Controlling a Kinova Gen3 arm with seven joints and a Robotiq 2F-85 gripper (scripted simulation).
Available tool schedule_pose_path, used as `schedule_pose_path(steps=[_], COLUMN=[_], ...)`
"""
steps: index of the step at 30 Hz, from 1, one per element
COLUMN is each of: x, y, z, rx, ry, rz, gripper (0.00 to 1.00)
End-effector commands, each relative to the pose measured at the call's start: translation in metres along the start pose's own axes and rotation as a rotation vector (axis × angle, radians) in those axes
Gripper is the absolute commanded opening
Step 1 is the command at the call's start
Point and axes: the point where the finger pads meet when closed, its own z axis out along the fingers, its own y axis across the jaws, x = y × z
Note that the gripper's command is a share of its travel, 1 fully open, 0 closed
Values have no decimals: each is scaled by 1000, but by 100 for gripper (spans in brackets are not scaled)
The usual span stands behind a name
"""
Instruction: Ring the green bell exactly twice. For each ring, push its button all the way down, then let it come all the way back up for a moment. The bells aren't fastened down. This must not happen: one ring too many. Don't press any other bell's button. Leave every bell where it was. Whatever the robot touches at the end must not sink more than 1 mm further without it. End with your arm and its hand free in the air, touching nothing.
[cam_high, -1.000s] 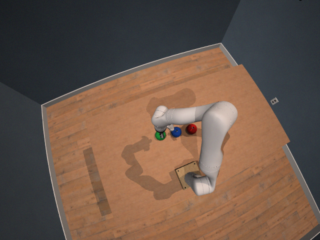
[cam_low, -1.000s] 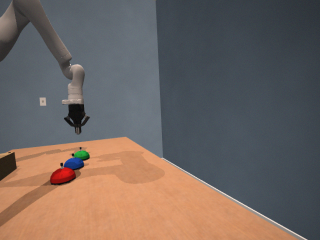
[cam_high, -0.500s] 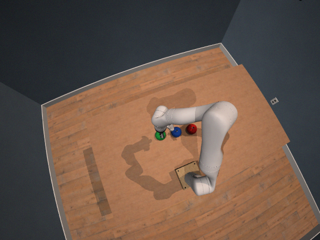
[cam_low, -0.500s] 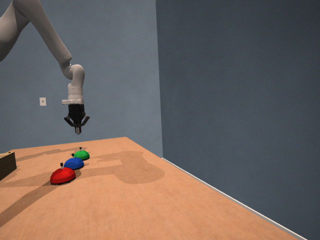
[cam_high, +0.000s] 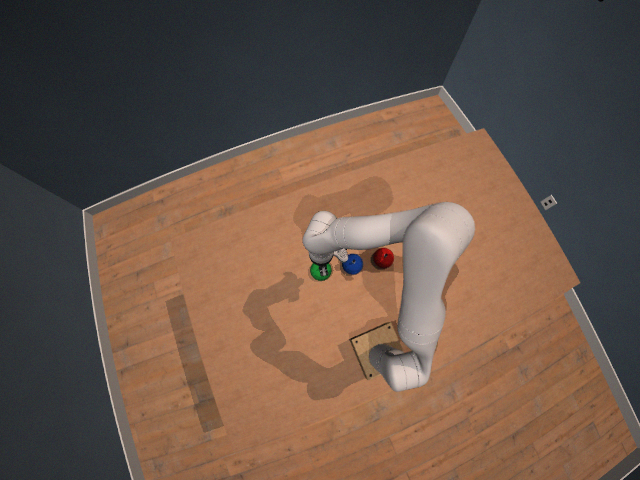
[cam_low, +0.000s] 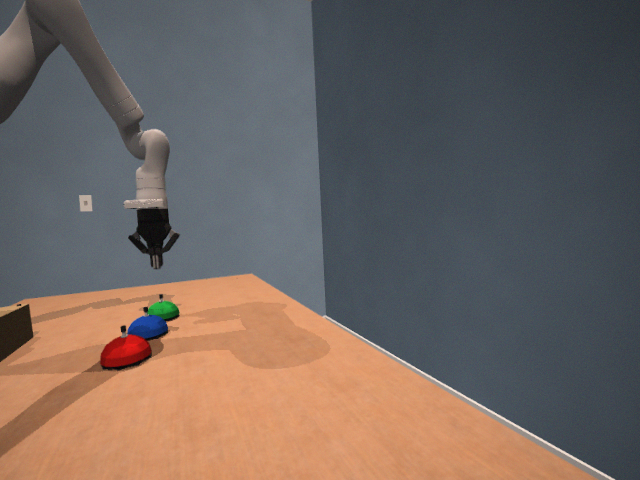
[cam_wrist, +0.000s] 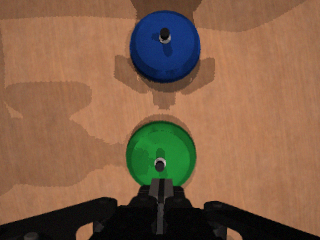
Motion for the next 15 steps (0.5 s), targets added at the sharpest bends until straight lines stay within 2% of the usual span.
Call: schedule_pose_path(steps=[1,15], x=[-1,-1], y=[-2,-2], z=[3,18], rx=[5,3], ry=[-2,-2], rz=[4,4], gripper=[0,0])
